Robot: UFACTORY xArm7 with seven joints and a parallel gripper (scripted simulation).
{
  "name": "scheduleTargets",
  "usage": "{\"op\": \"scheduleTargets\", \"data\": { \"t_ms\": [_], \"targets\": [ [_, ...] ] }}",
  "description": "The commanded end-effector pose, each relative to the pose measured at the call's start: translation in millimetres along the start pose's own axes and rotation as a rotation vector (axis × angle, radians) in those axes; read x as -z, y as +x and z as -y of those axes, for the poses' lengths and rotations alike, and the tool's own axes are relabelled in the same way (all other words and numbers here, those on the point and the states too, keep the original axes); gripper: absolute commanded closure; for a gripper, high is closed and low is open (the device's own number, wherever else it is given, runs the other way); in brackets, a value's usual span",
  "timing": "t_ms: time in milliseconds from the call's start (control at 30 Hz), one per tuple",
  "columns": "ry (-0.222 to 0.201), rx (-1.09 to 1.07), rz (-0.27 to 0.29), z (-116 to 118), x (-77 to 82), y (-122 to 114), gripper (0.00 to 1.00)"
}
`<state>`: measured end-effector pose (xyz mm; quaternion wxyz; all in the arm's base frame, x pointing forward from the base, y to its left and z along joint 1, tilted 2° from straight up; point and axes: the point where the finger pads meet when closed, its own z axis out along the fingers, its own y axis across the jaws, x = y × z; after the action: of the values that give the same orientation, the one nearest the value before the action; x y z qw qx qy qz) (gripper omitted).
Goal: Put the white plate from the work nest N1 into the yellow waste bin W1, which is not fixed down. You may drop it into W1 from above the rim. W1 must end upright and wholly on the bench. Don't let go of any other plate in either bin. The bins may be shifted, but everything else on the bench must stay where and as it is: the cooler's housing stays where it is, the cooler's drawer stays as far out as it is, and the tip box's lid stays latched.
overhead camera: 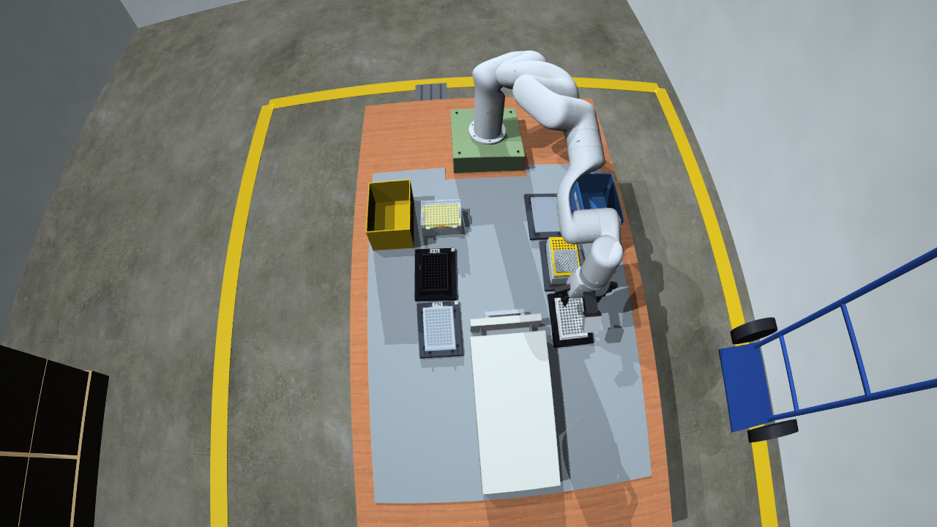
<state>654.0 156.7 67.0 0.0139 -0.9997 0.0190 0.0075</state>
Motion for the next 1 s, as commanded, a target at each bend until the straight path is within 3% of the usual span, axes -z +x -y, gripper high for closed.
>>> {"op": "scheduleTargets", "data": {
  "t_ms": [0, 567, 967],
  "targets": [
    [-0.004, -0.002, 0.011, 3.6, 1.9, 9.4, 0.00],
    [-0.004, -0.002, 0.011, 3.5, 1.9, 9.4, 0.00],
    [-0.004, -0.002, 0.011, 3.5, -18.1, 9.3, 0.00]
  ]
}}
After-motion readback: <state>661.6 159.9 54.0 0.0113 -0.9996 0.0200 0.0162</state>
